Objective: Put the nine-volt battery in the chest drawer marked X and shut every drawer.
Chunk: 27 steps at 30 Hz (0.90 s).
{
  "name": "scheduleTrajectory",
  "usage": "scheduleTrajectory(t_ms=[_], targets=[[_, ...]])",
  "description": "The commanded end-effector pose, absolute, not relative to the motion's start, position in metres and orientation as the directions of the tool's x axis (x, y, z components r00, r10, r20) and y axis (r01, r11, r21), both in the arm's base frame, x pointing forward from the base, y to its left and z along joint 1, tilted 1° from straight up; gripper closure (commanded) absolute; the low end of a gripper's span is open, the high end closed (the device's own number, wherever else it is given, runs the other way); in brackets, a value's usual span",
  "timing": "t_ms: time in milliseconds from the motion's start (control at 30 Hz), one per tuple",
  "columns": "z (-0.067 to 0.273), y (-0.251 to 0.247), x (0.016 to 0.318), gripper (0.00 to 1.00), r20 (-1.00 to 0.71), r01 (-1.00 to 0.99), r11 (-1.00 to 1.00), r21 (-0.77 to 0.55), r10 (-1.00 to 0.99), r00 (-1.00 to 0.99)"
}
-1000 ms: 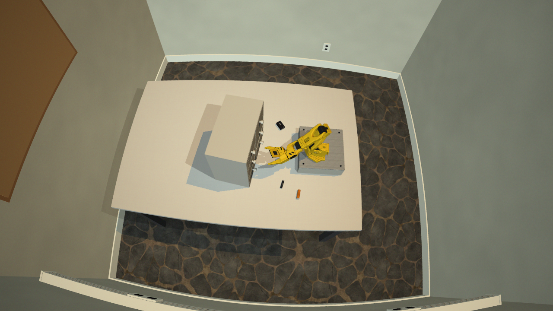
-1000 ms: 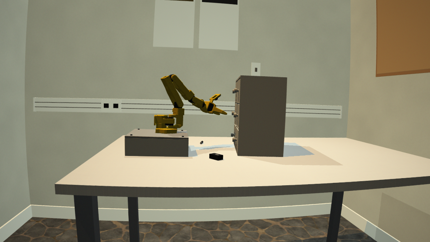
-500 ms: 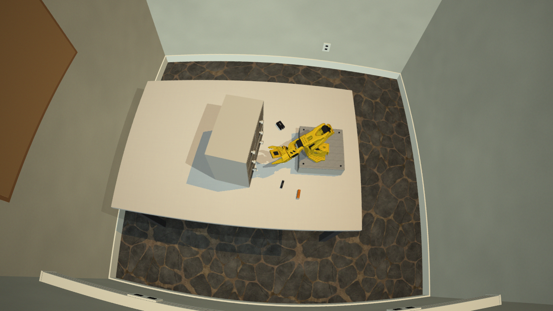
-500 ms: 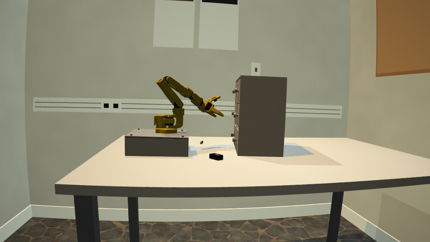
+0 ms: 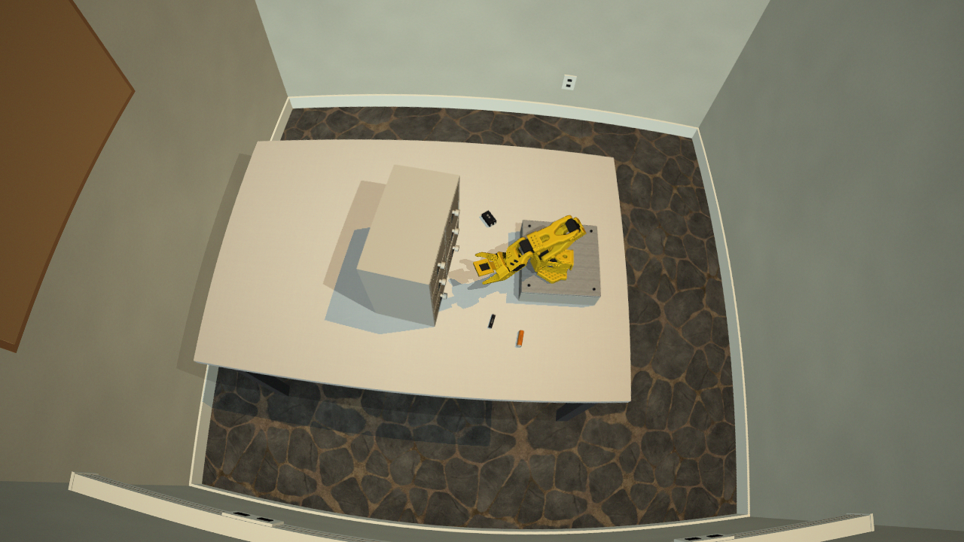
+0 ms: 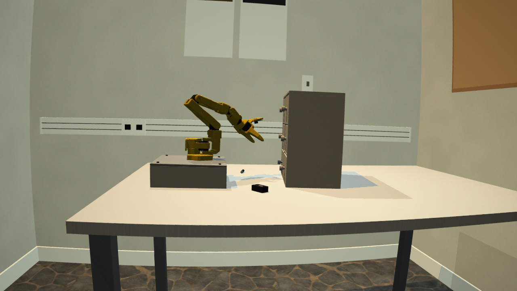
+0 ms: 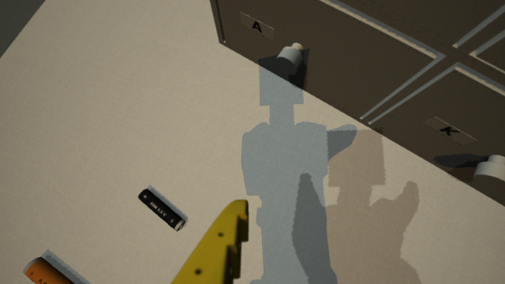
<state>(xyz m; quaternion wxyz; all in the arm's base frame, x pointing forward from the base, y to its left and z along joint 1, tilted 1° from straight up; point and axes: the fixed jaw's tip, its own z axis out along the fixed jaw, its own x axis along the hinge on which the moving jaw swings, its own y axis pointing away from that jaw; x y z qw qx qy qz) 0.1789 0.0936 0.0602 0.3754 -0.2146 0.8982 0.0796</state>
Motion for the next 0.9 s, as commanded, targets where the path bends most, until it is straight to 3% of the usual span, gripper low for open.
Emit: scheduleTrajectory(t_ms=[0,533,867], targets=[[0.064,0.09,0.174,0.5,-0.693,-0.445,0.895,-0.024,-0.335,-0.638],[0.059,0.072,0.138,0.5,-0.532,-0.451,0.892,-0.023,-0.393,-0.75],[0.059,0.069,0.132,0.5,-0.507,-0.452,0.892,-0.023,-0.4,-0.763]])
